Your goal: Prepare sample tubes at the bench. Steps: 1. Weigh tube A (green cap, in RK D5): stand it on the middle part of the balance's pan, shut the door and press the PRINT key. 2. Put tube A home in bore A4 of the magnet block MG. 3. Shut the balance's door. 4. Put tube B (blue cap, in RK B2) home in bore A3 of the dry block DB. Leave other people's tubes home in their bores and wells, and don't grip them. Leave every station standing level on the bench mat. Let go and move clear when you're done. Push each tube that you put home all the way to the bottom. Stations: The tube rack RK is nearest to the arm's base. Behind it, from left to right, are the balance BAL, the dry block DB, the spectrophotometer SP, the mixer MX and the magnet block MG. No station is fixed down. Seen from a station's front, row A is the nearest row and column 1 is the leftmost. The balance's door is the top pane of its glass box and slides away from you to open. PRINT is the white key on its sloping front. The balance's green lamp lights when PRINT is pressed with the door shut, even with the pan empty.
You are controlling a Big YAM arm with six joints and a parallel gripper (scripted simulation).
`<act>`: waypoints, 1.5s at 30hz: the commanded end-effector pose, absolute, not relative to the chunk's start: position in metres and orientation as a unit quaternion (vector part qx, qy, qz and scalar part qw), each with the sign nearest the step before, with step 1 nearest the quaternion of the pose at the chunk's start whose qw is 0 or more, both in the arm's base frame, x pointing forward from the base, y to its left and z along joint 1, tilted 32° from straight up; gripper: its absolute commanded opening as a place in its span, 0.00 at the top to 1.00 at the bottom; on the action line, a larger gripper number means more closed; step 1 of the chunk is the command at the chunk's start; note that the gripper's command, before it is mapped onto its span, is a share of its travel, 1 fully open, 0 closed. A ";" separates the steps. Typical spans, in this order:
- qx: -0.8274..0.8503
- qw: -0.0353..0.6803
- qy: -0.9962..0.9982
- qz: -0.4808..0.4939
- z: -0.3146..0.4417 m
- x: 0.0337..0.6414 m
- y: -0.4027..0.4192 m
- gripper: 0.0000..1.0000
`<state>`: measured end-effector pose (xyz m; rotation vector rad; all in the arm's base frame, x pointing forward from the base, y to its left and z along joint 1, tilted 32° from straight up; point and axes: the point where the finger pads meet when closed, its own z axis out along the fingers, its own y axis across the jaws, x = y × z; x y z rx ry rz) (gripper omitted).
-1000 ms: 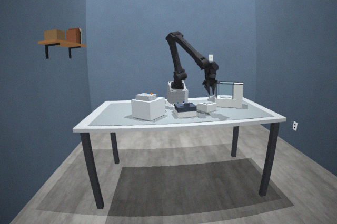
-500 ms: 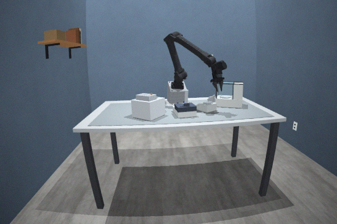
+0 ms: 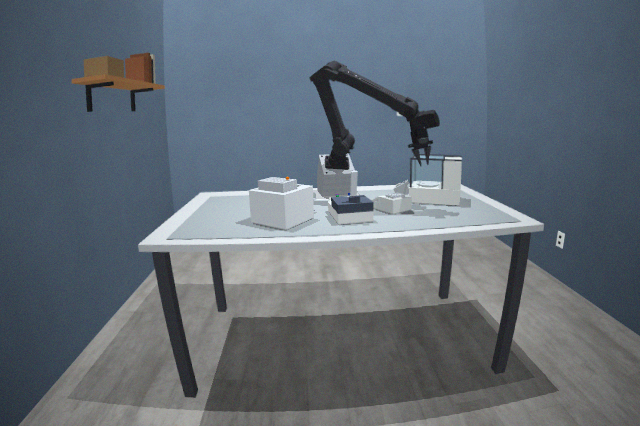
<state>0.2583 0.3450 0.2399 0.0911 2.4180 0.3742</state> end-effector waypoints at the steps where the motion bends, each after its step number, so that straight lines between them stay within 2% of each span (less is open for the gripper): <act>1: 0.080 0.324 0.928 0.169 0.255 0.236 0.370 0.70; 7: 0.106 0.282 0.939 0.165 0.249 0.203 0.381 0.70; 20: 0.153 0.259 0.945 0.131 0.226 0.111 0.386 0.70; 23: 0.153 0.258 0.945 0.131 0.224 0.106 0.384 0.70; 31: 0.188 0.250 0.943 0.116 0.226 0.038 0.382 0.70; 45: 0.199 0.251 0.940 0.114 0.220 0.051 0.366 0.70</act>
